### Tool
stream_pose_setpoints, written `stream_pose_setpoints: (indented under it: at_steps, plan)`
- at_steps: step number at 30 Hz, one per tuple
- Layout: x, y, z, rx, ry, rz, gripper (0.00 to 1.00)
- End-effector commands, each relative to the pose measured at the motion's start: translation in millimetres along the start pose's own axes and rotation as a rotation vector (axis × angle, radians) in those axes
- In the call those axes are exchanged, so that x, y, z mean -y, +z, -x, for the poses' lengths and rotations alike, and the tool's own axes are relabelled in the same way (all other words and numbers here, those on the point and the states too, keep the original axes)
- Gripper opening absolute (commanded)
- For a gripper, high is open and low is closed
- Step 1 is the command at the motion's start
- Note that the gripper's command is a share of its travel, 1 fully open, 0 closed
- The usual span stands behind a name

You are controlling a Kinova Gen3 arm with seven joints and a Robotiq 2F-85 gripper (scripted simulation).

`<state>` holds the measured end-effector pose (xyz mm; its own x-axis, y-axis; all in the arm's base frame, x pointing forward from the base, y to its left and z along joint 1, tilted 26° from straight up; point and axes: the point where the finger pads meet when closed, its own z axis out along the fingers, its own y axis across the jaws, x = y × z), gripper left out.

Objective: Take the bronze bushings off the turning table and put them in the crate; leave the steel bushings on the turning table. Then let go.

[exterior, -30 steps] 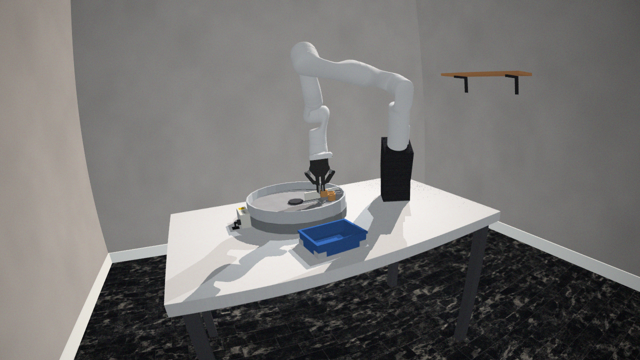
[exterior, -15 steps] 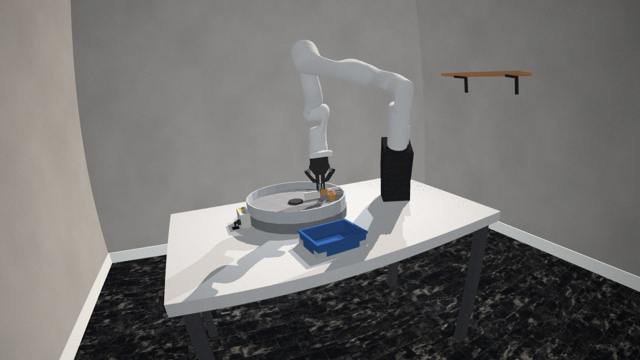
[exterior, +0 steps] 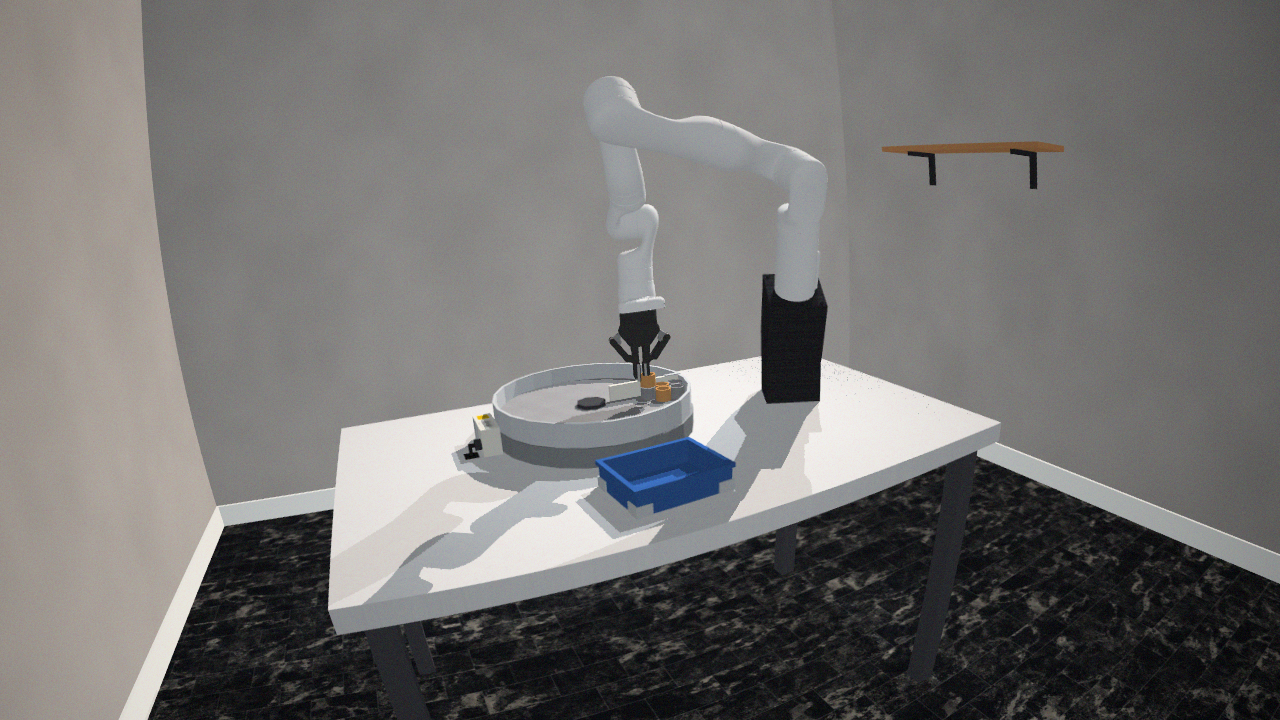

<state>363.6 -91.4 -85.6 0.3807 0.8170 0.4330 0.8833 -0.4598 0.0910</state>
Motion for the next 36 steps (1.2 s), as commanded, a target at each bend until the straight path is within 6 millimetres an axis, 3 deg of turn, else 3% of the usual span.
stream_pose_setpoints:
  at_steps: [1, 26, 31, 36]
  plan:
    - [-1.8, -1.6, -0.5, -0.001, 0.0, 0.005, 0.0]
    - [-1.7, -9.1, -0.4, 0.0, 0.0, 0.004, 0.0]
    - [-1.5, -26.1, -0.3, -0.001, -0.001, 0.005, 0.0]
    - [-1.5, -26.1, -0.3, -0.001, -0.001, 0.005, 0.0]
